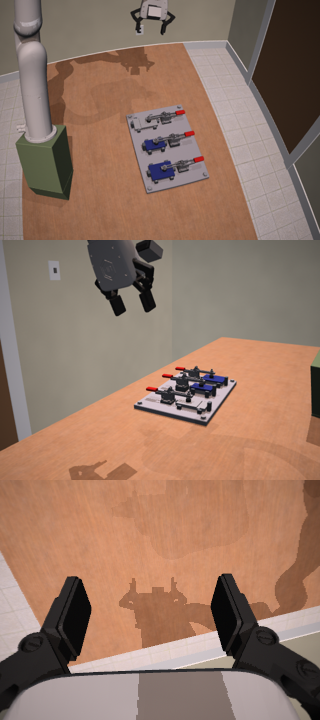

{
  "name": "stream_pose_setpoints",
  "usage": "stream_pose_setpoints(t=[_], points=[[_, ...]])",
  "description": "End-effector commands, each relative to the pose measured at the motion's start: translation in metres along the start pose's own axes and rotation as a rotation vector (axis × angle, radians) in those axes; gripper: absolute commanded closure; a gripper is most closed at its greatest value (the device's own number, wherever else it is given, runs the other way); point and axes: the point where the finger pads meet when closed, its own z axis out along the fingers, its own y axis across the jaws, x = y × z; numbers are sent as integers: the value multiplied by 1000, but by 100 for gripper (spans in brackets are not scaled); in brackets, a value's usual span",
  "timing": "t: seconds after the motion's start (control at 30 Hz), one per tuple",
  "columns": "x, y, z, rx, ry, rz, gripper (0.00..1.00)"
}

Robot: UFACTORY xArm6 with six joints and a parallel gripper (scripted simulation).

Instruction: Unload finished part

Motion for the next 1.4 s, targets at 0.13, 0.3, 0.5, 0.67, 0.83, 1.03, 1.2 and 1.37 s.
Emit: stream_pose_setpoints(t=[0.13,0.3,0.5,0.67,0.83,1.03,1.2,1.37], points=[[0,-1,-2,4,-2,0,0],[0,-1,-2,4,-2,0,0],[0,-1,-2,4,-2,0,0],[0,-1,-2,4,-3,-6,0],[0,-4,-3,5,-10,-57,0],[0,-16,-7,13,-32,-224,0],[1,-25,-11,22,-49,-355,0],[1,-25,-11,22,-49,-355,0]])
